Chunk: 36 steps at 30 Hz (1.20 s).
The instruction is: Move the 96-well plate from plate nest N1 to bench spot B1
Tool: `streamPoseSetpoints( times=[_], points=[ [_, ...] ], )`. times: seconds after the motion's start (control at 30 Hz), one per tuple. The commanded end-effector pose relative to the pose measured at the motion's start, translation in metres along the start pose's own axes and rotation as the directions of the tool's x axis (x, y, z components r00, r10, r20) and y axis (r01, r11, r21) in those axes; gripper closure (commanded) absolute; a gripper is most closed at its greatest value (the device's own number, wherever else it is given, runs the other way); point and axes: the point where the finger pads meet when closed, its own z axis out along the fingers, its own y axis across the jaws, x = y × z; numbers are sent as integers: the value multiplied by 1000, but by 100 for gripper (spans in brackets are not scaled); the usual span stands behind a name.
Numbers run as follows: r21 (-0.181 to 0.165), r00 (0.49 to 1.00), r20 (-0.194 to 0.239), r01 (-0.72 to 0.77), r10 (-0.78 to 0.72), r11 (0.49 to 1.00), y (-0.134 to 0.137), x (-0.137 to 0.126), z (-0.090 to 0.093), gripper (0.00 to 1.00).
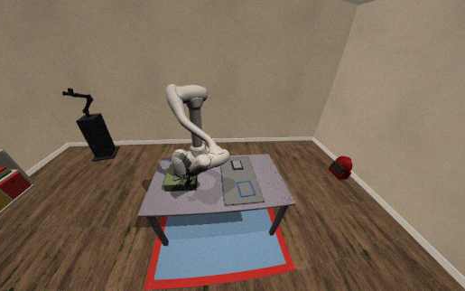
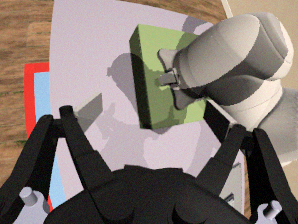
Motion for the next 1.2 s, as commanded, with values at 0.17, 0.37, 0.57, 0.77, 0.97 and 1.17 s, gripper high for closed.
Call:
streamPoseSetpoints(
  times=[0.17, 0.37, 0.57, 0.77, 0.97, 1.17],
  points=[
    [0, 1000, 0, 0, 0, 1000, 0, 0, 0, 0],
    [0, 1000, 0, 0, 0, 1000, 0, 0, 0, 0],
    [18, 1000, 0, 28, -28, 999, -1, -5, -1, 0],
    [63, 995, -4, 97, -97, 993, -5, -33, -9, 0],
    [123, 981, -14, 194, -193, 973, -6, -63, -16, 0],
    [171, 961, -28, 277, -276, 946, -5, -82, -20, 0]
  ],
)
